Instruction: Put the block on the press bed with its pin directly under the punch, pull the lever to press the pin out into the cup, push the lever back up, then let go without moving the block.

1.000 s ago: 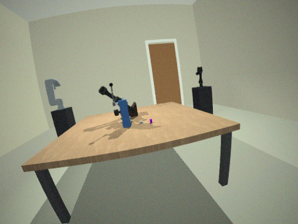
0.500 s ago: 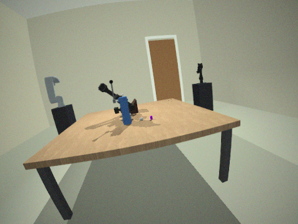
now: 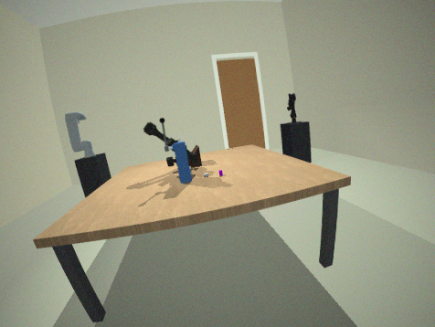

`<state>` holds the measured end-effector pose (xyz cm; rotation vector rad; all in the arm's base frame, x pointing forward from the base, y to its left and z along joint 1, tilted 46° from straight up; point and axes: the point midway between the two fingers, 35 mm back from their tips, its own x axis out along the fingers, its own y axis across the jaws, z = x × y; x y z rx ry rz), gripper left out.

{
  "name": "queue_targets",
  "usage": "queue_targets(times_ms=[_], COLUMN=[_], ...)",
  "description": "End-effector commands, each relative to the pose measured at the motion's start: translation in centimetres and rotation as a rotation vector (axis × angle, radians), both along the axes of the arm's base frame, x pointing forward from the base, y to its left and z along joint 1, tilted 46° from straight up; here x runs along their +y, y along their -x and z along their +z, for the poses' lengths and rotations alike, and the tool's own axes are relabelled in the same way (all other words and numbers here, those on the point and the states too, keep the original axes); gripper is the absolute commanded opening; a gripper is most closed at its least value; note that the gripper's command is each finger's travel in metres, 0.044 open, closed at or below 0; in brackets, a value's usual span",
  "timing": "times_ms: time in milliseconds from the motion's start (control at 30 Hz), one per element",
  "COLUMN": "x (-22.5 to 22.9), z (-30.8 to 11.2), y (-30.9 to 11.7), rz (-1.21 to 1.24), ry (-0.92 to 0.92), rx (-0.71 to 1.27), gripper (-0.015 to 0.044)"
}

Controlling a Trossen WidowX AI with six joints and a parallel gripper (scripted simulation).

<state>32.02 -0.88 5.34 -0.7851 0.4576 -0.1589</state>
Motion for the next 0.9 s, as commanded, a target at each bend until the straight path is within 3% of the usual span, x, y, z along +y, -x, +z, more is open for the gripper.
queue_targets(times_ms=[0, 267, 800, 867], x=[1.7, 4.4, -0.6, -0.6], z=[1.2, 3.3, -0.3, -0.3], y=[1.2, 5.0, 1.9, 1.9], rz=[0.009, 0.022, 0.022, 0.022], ry=[-0.009, -0.005, -0.001, -0.001], rx=[-0.011, -0.024, -0.025, -0.025], gripper=[0.003, 0.003, 0.003, 0.0082])
